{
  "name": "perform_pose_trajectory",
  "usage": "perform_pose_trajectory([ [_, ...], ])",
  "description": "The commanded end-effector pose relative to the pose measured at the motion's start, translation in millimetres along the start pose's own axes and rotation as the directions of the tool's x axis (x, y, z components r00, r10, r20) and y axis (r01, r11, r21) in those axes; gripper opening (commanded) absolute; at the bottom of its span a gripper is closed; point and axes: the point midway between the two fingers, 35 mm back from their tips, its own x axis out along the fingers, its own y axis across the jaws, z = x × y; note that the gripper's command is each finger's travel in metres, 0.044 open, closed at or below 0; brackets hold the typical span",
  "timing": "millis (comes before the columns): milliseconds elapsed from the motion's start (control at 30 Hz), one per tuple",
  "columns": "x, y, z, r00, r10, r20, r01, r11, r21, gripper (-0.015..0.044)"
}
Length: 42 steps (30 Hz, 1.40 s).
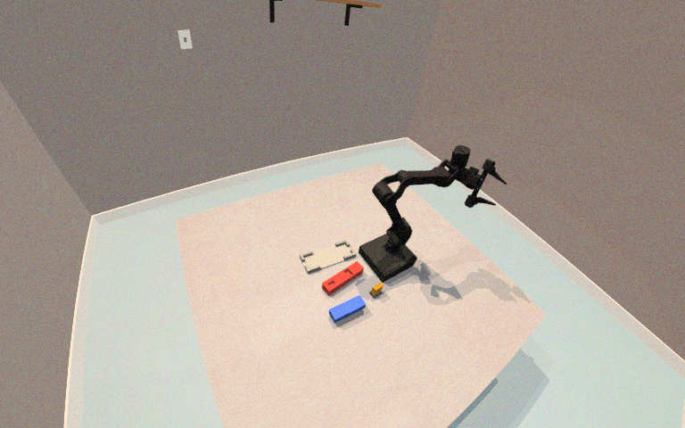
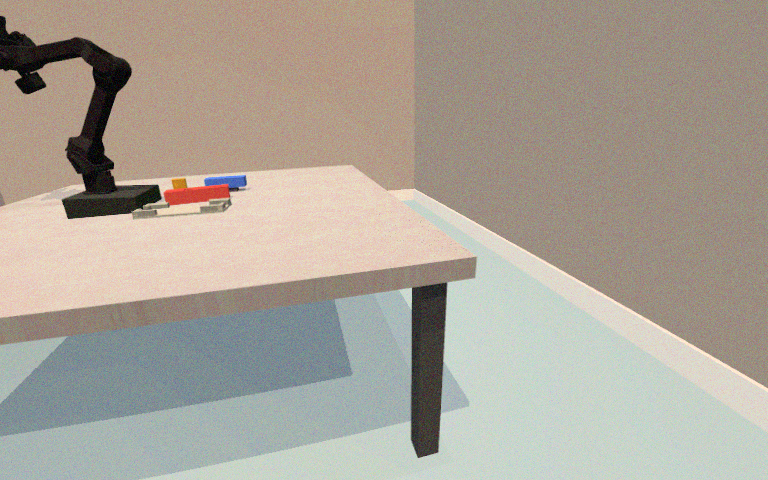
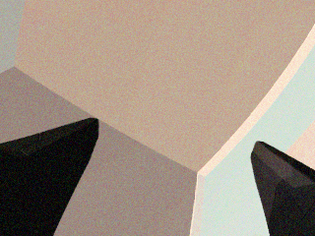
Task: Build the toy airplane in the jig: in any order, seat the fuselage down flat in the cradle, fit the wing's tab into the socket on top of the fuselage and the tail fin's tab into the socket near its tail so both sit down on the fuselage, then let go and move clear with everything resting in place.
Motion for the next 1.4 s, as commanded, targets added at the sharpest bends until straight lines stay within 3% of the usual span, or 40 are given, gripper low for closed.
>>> perform_pose_trajectory([
  [0,0.0,0.0,0.0,1.000,0.000,0.000,0.000,1.000,0.000,0.0426],
  [133,25.1,-15.2,12.5,0.997,-0.047,0.057,0.053,0.992,-0.117,0.0440],
  [367,84.0,-70.2,65.1,0.954,-0.210,0.214,0.279,0.884,-0.374,0.0440],
  [567,110.1,-126.0,130.3,0.860,-0.367,0.354,0.504,0.720,-0.476,0.0440],
  [733,112.6,-176.2,188.7,0.741,-0.503,0.445,0.672,0.554,-0.492,0.0440],
  [1033,69.9,-266.1,287.4,0.445,-0.735,0.511,0.878,0.244,-0.413,0.0440],
  [1367,-37.6,-349.7,356.4,0.077,-0.930,0.360,0.941,-0.051,-0.334,0.0440],
])
